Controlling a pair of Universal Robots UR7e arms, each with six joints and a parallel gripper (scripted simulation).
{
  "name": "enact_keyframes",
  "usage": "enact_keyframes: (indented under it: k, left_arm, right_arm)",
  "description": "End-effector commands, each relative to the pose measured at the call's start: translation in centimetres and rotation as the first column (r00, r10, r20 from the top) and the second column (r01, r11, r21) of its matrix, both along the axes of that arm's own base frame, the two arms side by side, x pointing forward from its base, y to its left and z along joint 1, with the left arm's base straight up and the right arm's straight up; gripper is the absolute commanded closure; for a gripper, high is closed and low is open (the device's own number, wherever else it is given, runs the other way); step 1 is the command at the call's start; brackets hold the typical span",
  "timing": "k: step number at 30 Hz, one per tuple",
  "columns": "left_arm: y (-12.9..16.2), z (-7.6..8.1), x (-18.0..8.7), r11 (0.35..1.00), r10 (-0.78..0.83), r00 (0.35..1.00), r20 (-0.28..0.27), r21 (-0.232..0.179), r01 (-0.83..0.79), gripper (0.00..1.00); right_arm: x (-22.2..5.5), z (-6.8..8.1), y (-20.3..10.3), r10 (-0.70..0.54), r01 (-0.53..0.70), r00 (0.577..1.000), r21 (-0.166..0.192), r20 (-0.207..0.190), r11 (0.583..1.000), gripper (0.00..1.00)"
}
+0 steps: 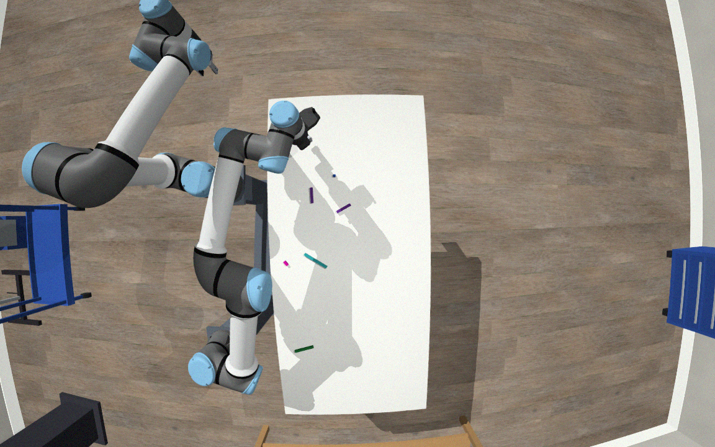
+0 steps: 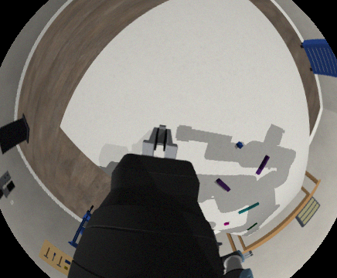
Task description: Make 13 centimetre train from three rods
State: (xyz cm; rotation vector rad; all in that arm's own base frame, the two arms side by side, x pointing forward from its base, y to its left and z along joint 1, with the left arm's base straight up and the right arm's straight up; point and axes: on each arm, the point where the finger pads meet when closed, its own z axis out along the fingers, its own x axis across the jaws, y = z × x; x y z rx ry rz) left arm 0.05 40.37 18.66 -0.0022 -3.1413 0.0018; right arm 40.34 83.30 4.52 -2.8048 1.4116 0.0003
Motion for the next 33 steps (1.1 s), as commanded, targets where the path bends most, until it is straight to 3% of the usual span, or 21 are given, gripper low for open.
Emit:
enact_keyframes:
  k: [1,7,12,33]
  left_arm:
    - [0.0,0.0,0.0,1.0,0.0,1.0,0.0,0.001,0.0,0.0]
    - [0.0,0.0,0.0,1.0,0.0,1.0,0.0,0.001,0.0,0.0]
    - [0.0,0.0,0.0,1.0,0.0,1.0,0.0,0.001,0.0,0.0]
    - [0.0,0.0,0.0,1.0,0.0,1.0,0.0,0.001,0.0,0.0]
  right_arm:
    - [0.0,1.5,0.0,0.0,0.0,1.0,0.001,0.0,1.0,0.76]
    - [-0.1,3.4,-0.1,0.0,0.0,1.0,0.001,0.0,1.0,0.76]
    - [-0.1,4.1,-0.1,0.0,0.0,1.0,0.001,0.0,1.0,0.76]
    - [-0.1,4.6,-0.1,0.0,0.0,1.0,0.001,0.0,1.0,0.76]
